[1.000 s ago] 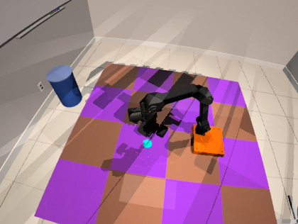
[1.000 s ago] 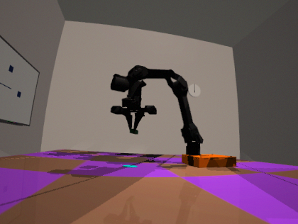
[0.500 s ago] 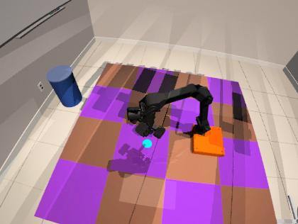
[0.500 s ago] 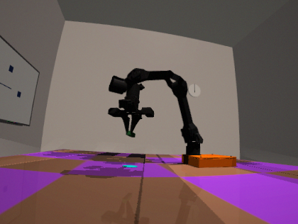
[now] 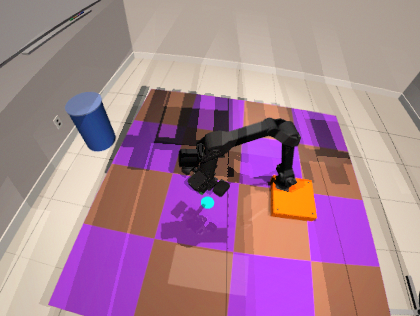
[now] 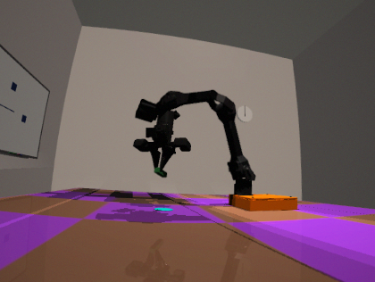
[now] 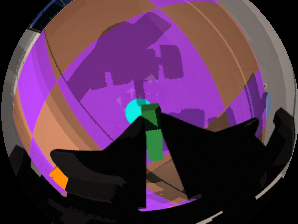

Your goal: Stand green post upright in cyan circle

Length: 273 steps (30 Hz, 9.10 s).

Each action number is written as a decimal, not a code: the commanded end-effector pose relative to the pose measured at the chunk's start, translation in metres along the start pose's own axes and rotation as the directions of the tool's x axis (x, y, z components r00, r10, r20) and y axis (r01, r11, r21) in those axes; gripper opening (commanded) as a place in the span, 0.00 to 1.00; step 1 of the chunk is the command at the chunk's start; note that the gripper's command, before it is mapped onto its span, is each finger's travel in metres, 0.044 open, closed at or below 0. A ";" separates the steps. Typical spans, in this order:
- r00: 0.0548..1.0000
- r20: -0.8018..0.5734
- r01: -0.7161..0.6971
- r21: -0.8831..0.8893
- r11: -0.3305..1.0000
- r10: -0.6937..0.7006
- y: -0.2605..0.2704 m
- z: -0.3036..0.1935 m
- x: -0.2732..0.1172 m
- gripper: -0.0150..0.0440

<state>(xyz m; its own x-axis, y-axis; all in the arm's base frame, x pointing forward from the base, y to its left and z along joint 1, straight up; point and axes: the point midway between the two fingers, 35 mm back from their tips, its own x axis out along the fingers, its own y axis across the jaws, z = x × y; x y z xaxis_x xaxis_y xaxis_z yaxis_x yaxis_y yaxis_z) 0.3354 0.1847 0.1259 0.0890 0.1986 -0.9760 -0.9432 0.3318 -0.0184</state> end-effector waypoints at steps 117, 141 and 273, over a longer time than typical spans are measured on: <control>0.677 0.734 -0.070 0.125 0.990 -0.045 -0.039 0.004 0.018 0.29; 0.570 0.821 -0.068 0.090 0.994 -0.035 -0.035 -0.006 0.010 0.29; 0.297 0.951 -0.006 -0.089 0.996 0.087 0.014 -0.072 0.090 0.29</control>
<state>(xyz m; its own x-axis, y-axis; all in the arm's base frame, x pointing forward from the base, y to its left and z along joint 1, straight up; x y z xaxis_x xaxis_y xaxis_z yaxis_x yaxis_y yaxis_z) 0.3055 0.1411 0.0246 0.2450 0.9657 -0.0858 -0.9695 0.2434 -0.0288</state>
